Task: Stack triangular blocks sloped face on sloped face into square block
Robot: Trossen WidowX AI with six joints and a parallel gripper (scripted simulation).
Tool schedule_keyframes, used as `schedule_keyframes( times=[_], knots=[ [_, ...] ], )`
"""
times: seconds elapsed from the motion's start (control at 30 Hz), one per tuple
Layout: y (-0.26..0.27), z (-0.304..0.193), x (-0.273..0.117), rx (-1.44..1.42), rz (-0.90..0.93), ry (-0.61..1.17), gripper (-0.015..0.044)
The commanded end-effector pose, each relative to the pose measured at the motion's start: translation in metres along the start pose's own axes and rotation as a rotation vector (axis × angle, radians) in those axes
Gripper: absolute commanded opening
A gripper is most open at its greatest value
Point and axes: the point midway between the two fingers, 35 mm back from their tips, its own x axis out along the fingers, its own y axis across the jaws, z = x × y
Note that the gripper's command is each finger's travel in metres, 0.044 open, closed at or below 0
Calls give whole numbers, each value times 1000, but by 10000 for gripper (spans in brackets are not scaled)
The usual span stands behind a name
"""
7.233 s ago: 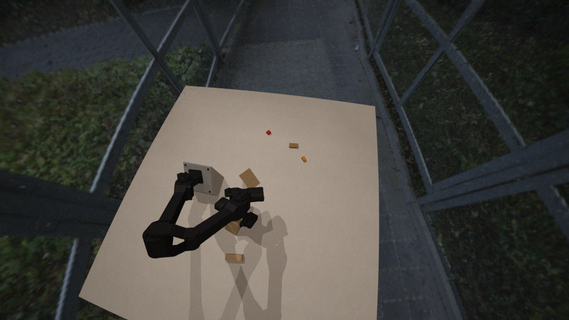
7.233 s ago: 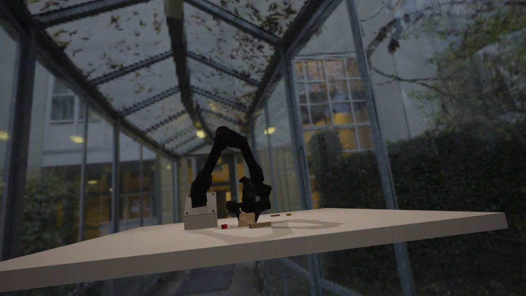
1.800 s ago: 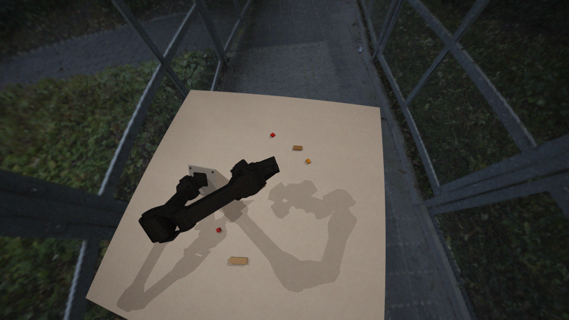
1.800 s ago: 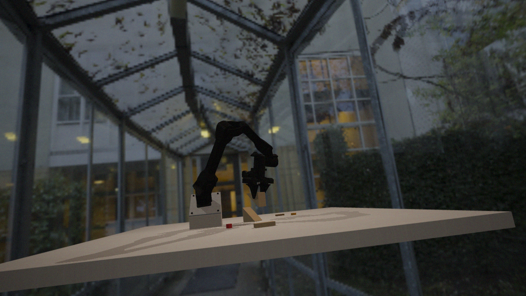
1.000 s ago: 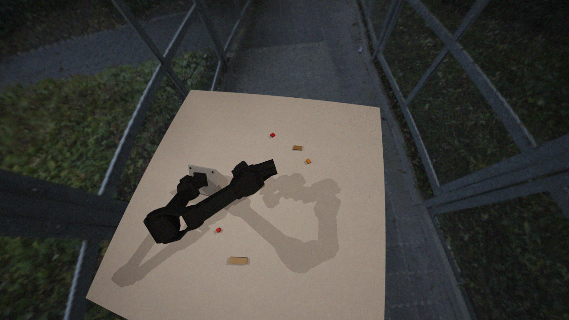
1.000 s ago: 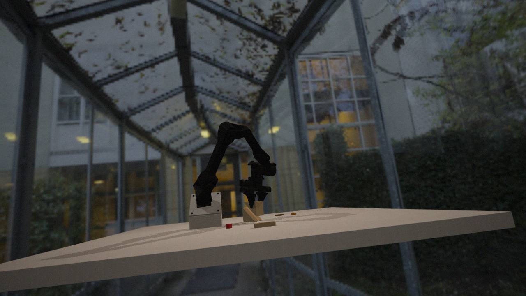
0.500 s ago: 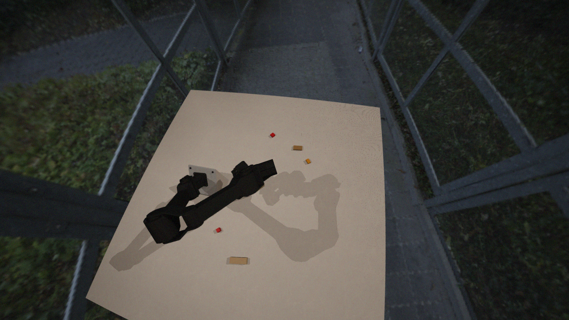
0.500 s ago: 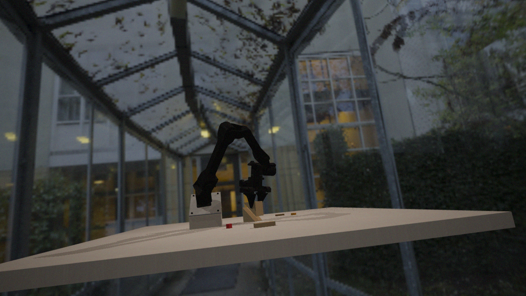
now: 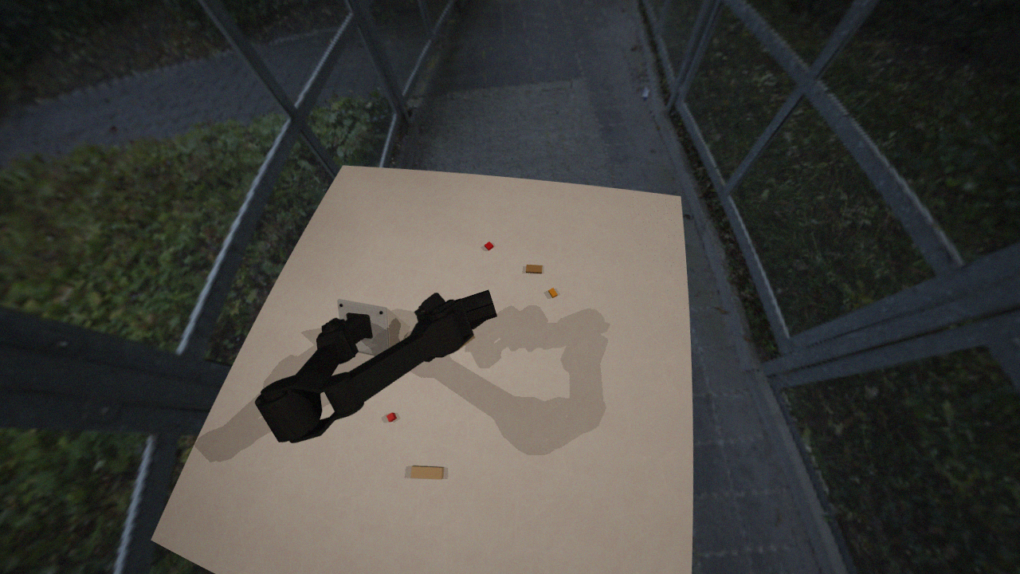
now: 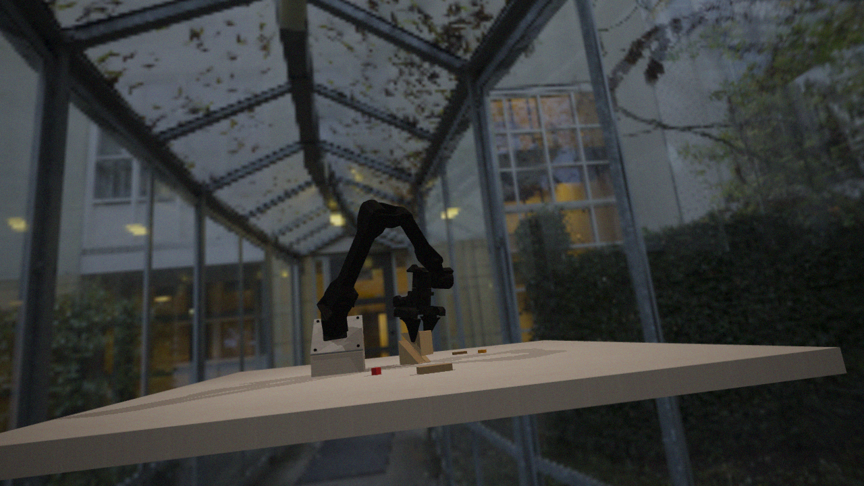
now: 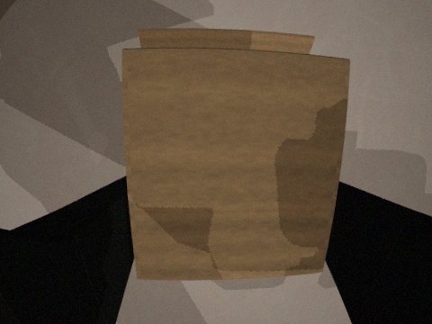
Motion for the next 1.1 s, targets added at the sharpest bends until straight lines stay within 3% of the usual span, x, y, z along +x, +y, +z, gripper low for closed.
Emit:
schedule_keyframes(
  times=[0.0,1.07],
  knots=[
    [1,0,3,-8,4,4,0],
    [1,4,22,-8,4,6,0]
  ],
)
